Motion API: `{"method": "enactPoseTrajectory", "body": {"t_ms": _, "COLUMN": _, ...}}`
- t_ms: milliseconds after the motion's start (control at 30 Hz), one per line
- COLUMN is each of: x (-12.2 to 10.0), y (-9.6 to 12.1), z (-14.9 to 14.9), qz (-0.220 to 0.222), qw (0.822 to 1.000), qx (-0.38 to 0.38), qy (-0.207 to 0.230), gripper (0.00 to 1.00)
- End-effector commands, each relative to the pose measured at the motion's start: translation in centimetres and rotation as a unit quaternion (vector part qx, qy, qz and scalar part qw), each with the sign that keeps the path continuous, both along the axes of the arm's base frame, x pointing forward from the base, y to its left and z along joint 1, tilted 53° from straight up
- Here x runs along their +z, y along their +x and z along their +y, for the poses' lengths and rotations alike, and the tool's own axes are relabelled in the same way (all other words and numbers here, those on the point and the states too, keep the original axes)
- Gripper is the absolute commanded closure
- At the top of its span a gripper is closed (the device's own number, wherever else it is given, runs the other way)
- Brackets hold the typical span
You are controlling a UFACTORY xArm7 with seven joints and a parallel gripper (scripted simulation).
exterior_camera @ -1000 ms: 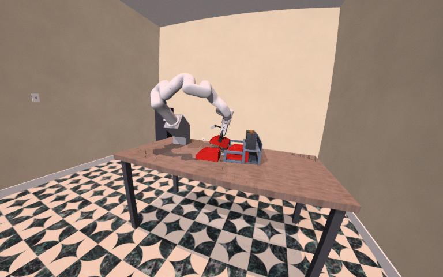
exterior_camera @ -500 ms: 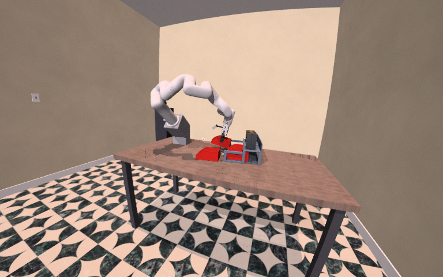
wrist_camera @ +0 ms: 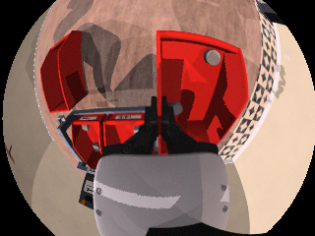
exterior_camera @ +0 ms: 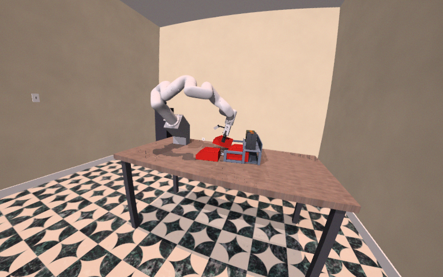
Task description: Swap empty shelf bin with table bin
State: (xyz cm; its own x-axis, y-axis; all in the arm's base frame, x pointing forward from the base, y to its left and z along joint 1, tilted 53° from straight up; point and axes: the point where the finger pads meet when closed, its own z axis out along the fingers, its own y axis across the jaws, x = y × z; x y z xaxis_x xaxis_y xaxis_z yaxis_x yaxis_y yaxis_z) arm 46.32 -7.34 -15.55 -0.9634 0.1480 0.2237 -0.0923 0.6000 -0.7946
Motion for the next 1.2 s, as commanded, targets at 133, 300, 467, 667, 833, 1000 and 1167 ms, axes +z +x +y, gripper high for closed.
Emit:
{"method": "enactPoseTrajectory", "body": {"t_ms": 133, "x": -0.1, "y": 1.2, "z": 0.3, "qz": -0.001, "qw": 1.000, "qx": 0.002, "qy": 0.002, "gripper": 1.00}}
{"method": "enactPoseTrajectory", "body": {"t_ms": 300, "x": -0.1, "y": 1.7, "z": 0.3, "qz": -0.001, "qw": 1.000, "qx": 0.002, "qy": 0.002, "gripper": 1.00}}
{"method": "enactPoseTrajectory", "body": {"t_ms": 467, "x": -0.1, "y": 2.1, "z": 0.3, "qz": -0.001, "qw": 1.000, "qx": 0.002, "qy": 0.002, "gripper": 1.00}}
{"method": "enactPoseTrajectory", "body": {"t_ms": 667, "x": -0.2, "y": 2.8, "z": 0.4, "qz": -0.001, "qw": 1.000, "qx": 0.002, "qy": 0.002, "gripper": 1.00}}
{"method": "enactPoseTrajectory", "body": {"t_ms": 833, "x": -0.2, "y": 3.3, "z": 0.4, "qz": -0.001, "qw": 1.000, "qx": 0.002, "qy": 0.002, "gripper": 1.00}}
{"method": "enactPoseTrajectory", "body": {"t_ms": 1000, "x": -0.3, "y": 3.6, "z": 0.4, "qz": -0.001, "qw": 1.000, "qx": 0.001, "qy": 0.002, "gripper": 1.00}}
{"method": "enactPoseTrajectory", "body": {"t_ms": 1167, "x": -0.3, "y": 4.0, "z": 0.4, "qz": -0.001, "qw": 1.000, "qx": 0.001, "qy": 0.002, "gripper": 1.00}}
